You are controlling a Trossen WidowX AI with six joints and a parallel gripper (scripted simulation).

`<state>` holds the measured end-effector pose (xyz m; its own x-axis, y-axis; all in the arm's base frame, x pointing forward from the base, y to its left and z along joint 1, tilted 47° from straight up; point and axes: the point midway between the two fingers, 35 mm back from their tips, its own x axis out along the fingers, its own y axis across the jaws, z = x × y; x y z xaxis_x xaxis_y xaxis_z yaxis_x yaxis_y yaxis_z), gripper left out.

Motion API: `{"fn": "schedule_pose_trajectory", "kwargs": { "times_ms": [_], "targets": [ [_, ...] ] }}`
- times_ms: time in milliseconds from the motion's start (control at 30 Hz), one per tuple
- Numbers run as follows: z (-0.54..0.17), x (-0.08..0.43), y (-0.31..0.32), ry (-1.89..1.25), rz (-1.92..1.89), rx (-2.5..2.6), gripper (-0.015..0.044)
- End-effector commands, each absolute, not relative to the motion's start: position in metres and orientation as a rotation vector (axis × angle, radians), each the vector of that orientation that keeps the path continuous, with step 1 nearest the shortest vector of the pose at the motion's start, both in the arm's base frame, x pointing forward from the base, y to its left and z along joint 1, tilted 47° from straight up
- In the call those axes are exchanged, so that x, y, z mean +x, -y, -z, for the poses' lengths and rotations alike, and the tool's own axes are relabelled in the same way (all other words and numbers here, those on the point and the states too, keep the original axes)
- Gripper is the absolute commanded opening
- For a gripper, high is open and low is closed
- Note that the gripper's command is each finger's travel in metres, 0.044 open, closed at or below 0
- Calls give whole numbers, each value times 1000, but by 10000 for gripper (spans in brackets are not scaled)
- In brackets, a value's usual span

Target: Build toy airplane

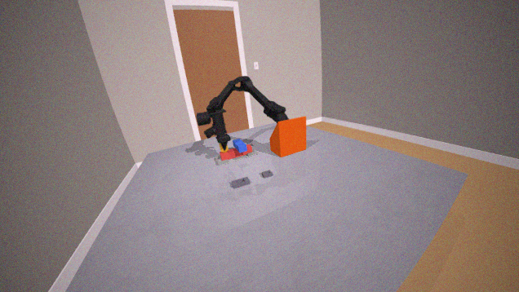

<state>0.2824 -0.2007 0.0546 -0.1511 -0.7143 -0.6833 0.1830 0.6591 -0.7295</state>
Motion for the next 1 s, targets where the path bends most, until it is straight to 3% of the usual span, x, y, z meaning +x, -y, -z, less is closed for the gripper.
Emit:
{"fn": "schedule_pose_trajectory", "kwargs": {
  "times_ms": [0,33,367,667,833,967],
  "targets": [
    [-55,282,201,-1533,832,-458,0],
    [-55,282,201,-1533,832,-458,0],
    [-55,282,201,-1533,832,-458,260],
    [-57,283,199,-1533,831,-457,260],
    [-108,297,144,-1537,824,-457,260],
    [-117,297,135,-1537,825,-459,260]
  ]
}}
